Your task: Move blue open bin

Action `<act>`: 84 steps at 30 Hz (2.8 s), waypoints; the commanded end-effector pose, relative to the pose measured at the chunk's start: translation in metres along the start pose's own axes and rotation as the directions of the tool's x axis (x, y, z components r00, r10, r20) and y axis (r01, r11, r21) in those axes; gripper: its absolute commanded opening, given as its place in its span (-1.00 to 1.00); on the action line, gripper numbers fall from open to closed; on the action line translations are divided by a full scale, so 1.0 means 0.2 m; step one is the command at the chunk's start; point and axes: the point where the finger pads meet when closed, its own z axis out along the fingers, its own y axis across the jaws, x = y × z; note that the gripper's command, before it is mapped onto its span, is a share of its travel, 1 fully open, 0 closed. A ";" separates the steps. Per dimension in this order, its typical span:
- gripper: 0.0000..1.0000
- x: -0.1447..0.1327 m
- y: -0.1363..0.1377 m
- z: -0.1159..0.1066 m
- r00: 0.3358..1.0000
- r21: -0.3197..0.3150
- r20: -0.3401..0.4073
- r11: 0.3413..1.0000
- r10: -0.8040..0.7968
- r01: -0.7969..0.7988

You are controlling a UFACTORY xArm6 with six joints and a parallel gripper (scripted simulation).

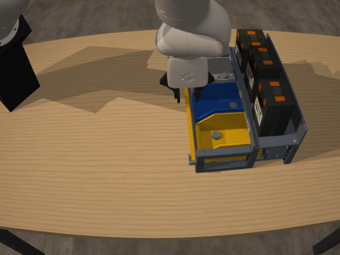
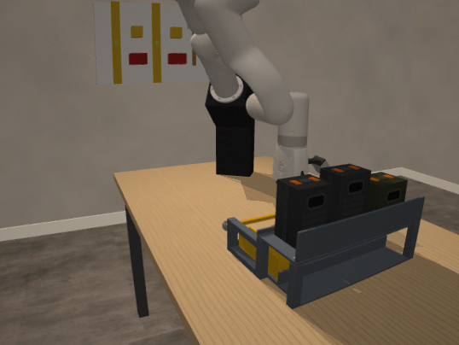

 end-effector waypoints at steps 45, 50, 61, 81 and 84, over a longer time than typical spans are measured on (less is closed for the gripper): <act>-0.07 0.00 0.01 0.03 1.000 -0.002 -0.001 1.000 0.000 0.000; -0.07 0.00 0.01 0.04 1.000 -0.002 -0.001 1.000 0.000 0.000; -0.07 0.00 0.01 0.08 1.000 -0.002 -0.001 1.000 0.000 0.000; -1.00 0.00 0.01 0.08 1.000 -0.002 -0.001 1.000 0.000 0.000; -1.00 0.00 0.01 0.08 1.000 -0.002 -0.001 1.000 0.001 -0.001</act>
